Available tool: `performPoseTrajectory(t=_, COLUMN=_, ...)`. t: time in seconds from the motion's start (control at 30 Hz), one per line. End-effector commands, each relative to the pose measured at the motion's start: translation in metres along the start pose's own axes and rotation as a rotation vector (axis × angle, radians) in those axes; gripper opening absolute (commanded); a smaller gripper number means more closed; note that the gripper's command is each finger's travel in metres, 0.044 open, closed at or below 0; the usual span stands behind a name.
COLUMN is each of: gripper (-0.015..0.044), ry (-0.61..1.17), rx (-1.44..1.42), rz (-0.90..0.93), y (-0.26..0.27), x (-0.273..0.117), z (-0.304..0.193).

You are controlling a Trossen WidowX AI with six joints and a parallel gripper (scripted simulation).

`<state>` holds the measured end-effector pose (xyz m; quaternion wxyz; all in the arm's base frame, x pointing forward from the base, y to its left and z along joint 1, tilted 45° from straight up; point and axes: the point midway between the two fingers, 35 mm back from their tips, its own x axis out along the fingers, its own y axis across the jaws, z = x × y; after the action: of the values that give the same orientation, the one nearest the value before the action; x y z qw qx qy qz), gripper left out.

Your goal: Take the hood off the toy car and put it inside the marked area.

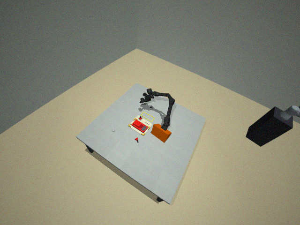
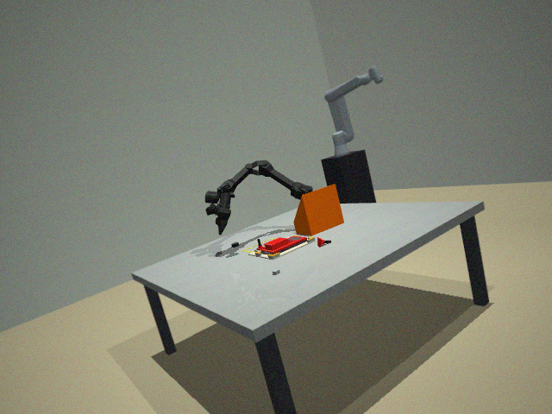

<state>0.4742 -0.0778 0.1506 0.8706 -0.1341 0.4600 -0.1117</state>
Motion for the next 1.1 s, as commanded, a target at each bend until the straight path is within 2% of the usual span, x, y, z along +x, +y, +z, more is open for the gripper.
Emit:
performPoseTrajectory(t=0.0, gripper=0.044, ry=0.101, rx=-0.003, rz=0.013, y=0.042, x=0.016, z=-0.02)
performPoseTrajectory(t=0.33, gripper=0.044, ry=0.347, rx=-0.068, rz=-0.042, y=0.142, x=0.038, z=-0.088)
performPoseTrajectory(t=0.67, gripper=0.044, ry=0.507, rx=-0.224, rz=-0.25, y=0.219, x=0.033, z=-0.179)
performPoseTrajectory(t=0.8, gripper=0.044, ry=0.518, rx=-0.299, rz=-0.353, y=0.234, x=0.025, z=-0.213)
performPoseTrajectory(t=1.07, gripper=0.044, ry=0.518, rx=-0.303, rz=-0.358, y=0.234, x=0.025, z=-0.214)
